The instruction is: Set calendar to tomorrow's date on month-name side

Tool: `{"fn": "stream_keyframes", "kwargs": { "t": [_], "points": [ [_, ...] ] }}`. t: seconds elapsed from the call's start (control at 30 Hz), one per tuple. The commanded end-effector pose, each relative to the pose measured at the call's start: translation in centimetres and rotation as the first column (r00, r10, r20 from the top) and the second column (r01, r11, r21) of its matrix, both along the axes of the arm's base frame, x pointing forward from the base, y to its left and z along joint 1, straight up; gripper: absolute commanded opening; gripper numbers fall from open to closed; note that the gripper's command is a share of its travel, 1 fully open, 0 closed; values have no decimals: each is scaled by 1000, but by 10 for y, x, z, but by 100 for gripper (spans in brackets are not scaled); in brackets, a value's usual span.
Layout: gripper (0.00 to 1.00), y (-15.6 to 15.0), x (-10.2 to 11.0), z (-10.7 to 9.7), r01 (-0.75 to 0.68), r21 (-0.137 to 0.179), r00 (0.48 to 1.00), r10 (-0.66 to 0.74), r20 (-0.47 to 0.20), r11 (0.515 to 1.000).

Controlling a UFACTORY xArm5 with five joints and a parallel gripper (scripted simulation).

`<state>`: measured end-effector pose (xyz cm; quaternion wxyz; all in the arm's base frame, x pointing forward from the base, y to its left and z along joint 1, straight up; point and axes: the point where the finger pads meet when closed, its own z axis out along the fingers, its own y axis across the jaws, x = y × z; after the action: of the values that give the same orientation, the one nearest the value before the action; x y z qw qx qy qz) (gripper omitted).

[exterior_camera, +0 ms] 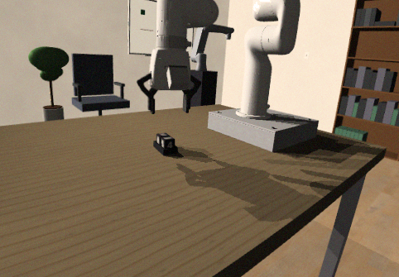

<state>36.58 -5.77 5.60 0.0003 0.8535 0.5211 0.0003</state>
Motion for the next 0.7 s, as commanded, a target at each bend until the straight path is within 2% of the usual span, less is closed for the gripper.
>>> {"fn": "stream_keyframes", "kwargs": {
  "t": [0.0, 0.2, 0.23, 0.67],
  "points": [
    [100, 4, 5, 0, -131, -1, 991, 131, 2, 991],
    [100, 5, 5, 0, -143, -1, 990, 143, 2, 990],
    [47, 5, 5, 0, -143, -1, 990, 143, 2, 990],
    [47, 5, 5, 0, -143, -1, 990, 143, 2, 990]
  ]
}}
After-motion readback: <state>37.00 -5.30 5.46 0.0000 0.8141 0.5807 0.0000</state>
